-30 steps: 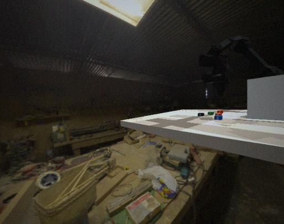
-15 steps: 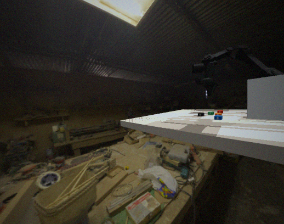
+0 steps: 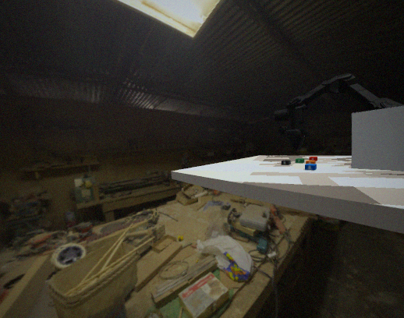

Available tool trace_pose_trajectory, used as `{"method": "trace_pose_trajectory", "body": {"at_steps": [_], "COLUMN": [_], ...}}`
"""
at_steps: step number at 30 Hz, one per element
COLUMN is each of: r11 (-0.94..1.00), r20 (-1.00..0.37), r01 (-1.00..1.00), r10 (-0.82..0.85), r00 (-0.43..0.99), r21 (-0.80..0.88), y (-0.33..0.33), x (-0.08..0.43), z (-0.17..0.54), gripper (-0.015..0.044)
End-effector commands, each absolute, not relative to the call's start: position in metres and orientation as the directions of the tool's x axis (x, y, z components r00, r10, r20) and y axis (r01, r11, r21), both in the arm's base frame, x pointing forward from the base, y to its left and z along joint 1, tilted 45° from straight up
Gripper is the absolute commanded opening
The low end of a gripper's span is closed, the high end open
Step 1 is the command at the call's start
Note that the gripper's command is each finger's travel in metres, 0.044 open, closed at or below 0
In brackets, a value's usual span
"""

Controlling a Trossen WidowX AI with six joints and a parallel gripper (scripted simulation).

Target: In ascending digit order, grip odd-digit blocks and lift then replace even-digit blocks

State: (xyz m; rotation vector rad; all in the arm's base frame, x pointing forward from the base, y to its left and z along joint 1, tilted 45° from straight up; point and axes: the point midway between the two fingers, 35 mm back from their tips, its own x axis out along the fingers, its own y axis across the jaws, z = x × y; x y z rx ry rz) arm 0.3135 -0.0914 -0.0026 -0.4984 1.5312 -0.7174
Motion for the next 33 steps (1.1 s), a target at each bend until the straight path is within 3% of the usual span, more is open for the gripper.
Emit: {"method": "trace_pose_trajectory", "body": {"at_steps": [1,29,33], "r11": [0.704,0.703,0.703], "r20": [-0.709,-0.708,-0.708], "r01": [0.089,0.089,0.089], "r10": [-0.696,-0.698,-0.698], "r00": [-0.108,-0.109,-0.109], "r21": [-0.705,-0.706,-0.706], "y": [-0.104,-0.129,-0.129], "x": [0.306,0.302,0.302], "z": [-0.017,-0.042,-0.042], "gripper": [0.0383,0.04,0.0295]}}
